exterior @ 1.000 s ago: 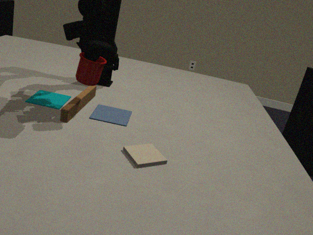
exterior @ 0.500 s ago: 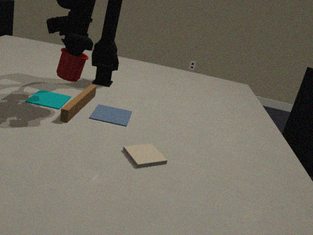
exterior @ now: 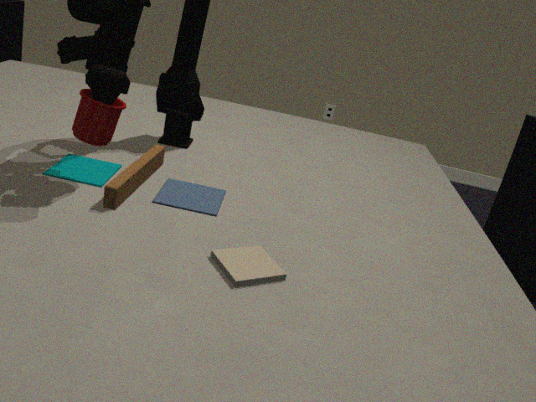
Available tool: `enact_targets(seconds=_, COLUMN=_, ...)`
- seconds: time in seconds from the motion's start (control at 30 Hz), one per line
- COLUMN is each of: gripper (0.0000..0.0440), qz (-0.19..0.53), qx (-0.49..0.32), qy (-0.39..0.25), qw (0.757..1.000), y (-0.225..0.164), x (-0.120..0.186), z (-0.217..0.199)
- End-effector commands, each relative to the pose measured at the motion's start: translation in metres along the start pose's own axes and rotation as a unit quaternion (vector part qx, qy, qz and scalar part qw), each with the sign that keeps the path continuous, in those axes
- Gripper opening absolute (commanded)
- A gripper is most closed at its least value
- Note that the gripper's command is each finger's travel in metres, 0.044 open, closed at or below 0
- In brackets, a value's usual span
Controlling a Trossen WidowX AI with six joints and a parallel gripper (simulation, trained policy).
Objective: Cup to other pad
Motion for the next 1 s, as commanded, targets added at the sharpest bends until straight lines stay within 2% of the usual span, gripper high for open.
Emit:
enact_targets(seconds=0.0, gripper=0.0000, qz=-0.001, qx=-0.004, qy=-0.005, qw=1.000, y=0.004, x=-0.009, z=-0.005)
enact_targets(seconds=0.7, gripper=0.0001, qz=0.001, qx=-0.033, qy=-0.022, qw=0.999, y=0.005, x=-0.060, z=-0.035)
enact_targets(seconds=0.97, gripper=0.0050, qz=-0.004, qx=-0.044, qy=-0.021, qw=0.999, y=0.007, x=-0.072, z=-0.043)
Point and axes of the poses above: the point midway between the two fingers, 35 mm back from their tips, its own x axis back along the fingers, its own z axis across the jaws, y = z × x, the point moved 6 cm from there along x, back along the fingers, and after that the axes turned 11 degrees about -x, right-handed, at the moved point
